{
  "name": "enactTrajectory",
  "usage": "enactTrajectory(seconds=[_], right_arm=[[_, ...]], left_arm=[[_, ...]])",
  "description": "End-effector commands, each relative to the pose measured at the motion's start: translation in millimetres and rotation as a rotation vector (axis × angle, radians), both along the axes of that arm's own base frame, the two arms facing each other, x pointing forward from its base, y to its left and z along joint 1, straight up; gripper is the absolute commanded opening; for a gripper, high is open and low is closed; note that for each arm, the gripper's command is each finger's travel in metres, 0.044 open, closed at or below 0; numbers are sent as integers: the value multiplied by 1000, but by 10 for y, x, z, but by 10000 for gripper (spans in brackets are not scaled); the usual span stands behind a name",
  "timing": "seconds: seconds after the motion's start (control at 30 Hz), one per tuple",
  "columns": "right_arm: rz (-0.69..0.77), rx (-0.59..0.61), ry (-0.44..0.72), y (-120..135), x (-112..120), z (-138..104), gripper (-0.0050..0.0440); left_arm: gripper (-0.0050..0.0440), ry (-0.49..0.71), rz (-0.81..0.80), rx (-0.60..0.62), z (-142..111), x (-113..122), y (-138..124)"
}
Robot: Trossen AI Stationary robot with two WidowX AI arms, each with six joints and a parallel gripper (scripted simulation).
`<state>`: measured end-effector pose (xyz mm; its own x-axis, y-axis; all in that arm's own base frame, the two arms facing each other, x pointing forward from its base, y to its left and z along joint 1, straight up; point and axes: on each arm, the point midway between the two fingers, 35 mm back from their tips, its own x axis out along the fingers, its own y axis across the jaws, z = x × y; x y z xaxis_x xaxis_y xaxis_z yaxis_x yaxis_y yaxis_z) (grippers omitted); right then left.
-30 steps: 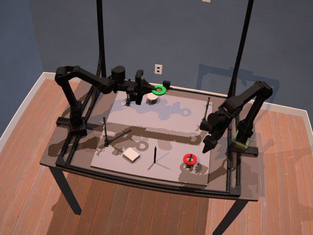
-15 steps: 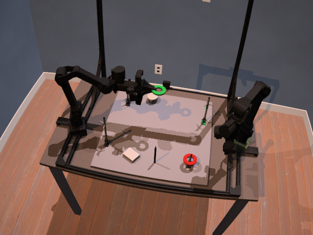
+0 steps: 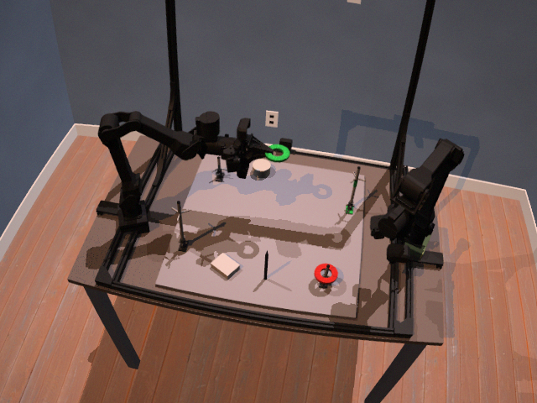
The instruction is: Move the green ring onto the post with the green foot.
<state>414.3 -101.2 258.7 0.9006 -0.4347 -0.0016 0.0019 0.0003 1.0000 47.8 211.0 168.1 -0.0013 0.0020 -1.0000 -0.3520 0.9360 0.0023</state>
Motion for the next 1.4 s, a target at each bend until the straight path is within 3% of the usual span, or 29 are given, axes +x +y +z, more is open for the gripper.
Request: enactTrajectory(seconds=[0.0,0.9,1.2,1.37], right_arm=[[-2,0,-2,-9,193,41,0],[-2,0,-2,2,1273,-9,0],[-2,0,-2,5,1358,-25,0],[-2,0,-2,0,1526,-31,0]], left_arm=[[400,-1,6,-2,6,0,0],[400,-1,6,-2,6,0,0],[400,-1,6,-2,6,0,0],[400,-1,6,-2,6,0,0]])
